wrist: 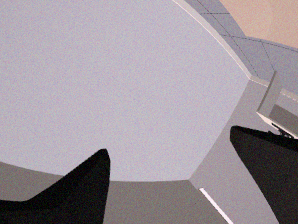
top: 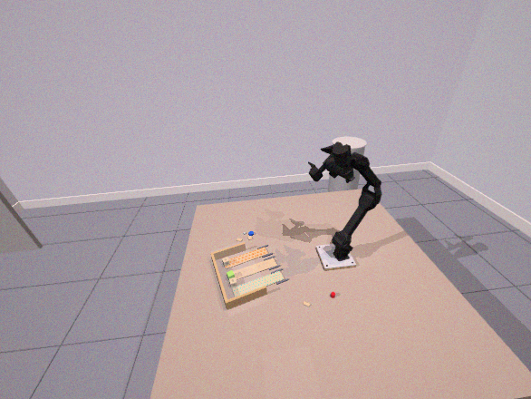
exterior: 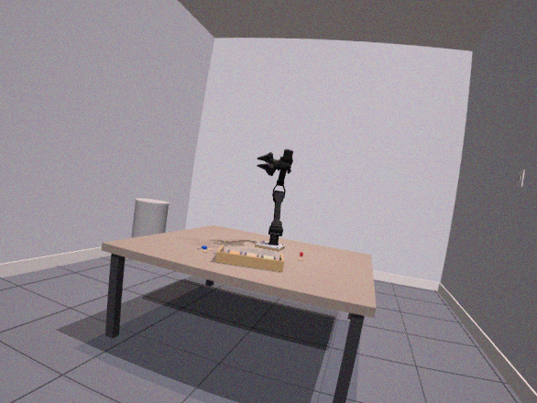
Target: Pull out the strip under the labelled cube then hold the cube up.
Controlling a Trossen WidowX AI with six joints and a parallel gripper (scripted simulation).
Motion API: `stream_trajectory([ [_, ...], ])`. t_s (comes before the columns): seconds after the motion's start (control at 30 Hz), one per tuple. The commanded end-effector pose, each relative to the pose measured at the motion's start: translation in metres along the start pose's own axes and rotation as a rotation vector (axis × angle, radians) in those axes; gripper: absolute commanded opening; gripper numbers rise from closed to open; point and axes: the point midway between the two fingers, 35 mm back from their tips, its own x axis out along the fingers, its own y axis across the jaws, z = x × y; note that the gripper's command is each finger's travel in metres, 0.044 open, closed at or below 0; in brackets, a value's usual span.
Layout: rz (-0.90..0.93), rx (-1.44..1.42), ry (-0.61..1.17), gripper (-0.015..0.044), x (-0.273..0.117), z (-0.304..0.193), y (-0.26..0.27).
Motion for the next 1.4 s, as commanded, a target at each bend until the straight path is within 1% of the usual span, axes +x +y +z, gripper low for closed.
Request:
stream_trajectory([
  [0.0, -0.005, -0.007, 0.001, 0.0400, 0.000, 0.000, -0.002],
  [0.07, -0.045, -0.067, 0.008, 0.0400, 0.001, -0.002, -0.014],
  [0.13, -0.118, -0.188, 0.031, 0.0400, 0.003, -0.004, -0.039],
  [0.3, -0.279, -0.623, 0.133, 0.0400, 0.007, -0.002, -0.104],
  [0.5, -0.439, -1.200, 0.373, 0.0400, 0.006, 0.015, -0.185],
  [0.73, -0.507, -1.629, 0.658, 0.0400, 0.002, 0.039, -0.246],
  [0.9, -0.508, -1.901, 0.905, 0.0400, -0.003, 0.060, -0.284],
  [1.07, -0.454, -2.133, 1.190, 0.0400, -0.010, 0.084, -0.317],
  [1.2, -0.362, -2.282, 1.438, 0.0400, -0.018, 0.105, -0.340],
  [1.3, -0.256, -2.369, 1.636, 0.0400, -0.025, 0.121, -0.355],
  [1.37, -0.206, -2.396, 1.714, 0.0400, -0.027, 0.128, -0.360],
])
